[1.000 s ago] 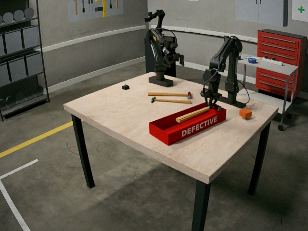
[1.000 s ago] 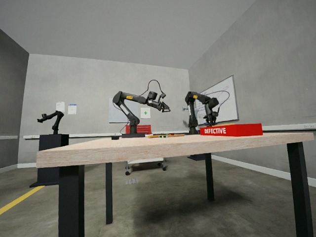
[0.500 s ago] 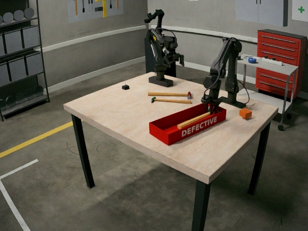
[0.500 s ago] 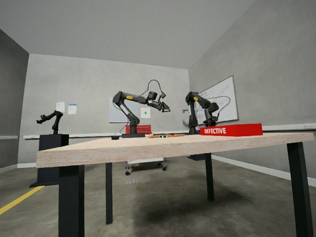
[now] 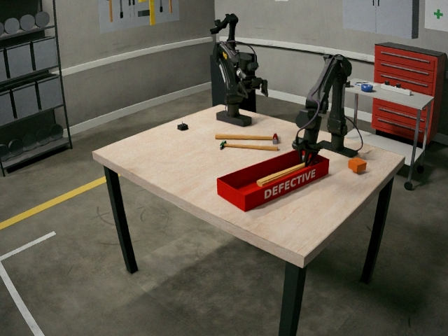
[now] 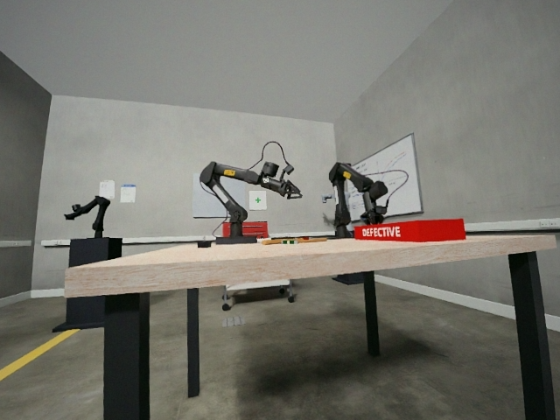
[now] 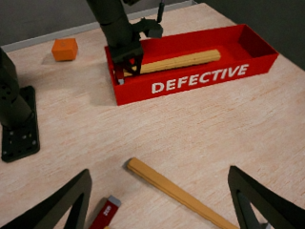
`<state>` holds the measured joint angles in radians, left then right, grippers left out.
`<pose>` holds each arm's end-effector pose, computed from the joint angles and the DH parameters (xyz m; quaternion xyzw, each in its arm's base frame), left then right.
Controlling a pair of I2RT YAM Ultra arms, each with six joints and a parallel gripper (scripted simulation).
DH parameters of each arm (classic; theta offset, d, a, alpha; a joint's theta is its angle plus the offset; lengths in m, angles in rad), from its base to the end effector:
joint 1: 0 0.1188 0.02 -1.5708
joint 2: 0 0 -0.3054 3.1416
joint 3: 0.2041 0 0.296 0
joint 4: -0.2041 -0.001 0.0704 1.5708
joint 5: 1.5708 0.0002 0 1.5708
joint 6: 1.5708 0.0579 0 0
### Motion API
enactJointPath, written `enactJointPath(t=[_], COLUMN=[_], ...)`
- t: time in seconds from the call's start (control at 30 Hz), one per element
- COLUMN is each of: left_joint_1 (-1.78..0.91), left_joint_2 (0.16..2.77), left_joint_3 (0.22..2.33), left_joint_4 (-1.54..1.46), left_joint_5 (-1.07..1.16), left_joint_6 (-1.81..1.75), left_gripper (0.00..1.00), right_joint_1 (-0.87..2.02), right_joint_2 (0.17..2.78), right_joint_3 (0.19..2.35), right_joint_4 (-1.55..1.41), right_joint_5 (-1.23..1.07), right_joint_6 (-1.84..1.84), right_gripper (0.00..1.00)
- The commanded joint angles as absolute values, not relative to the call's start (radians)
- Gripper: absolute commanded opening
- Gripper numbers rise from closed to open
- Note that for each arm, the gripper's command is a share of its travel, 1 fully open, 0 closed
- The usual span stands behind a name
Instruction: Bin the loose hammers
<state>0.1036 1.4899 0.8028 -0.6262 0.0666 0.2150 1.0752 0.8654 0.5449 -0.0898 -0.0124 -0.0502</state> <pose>0.2886 0.0271 0.1617 0.0595 0.9894 -0.0122 0.1319 0.1096 0.2063 0.2656 -0.4490 0.7056 0.2733 0.4752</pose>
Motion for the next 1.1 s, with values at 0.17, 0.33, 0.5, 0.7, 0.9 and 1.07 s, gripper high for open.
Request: enactJointPath(t=[0.17,0.33,0.5,0.7,0.9,1.07], left_joint_1=[0.112,0.111,0.110,0.108,0.106,0.105], left_joint_2=[1.490,1.486,1.481,1.470,1.467,1.465], left_joint_3=[0.785,0.774,0.755,0.748,0.717,0.706], left_joint_4=[-0.548,-0.526,-0.515,-0.506,-0.489,-0.480], left_joint_5=[0.078,0.077,0.069,0.069,0.068,0.068], left_joint_6=[0.207,0.206,0.204,0.203,0.200,0.199], left_gripper=[0.14,0.14,0.14,0.14,0.14,0.14], right_joint_1=[1.082,1.082,1.082,1.082,1.082,1.082], right_joint_2=[0.863,0.863,0.863,0.863,0.863,0.863], right_joint_3=[0.554,0.554,0.554,0.554,0.554,0.554], right_joint_4=[-0.064,-0.064,-0.064,-0.064,-0.064,-0.064], right_joint_5=[-0.011,-0.011,-0.011,-0.011,-0.011,-0.011], right_joint_6=[-0.049,-0.049,-0.049,-0.049,-0.049,-0.049], right_gripper=[1.00,1.00,1.00,1.00,1.00,1.00])
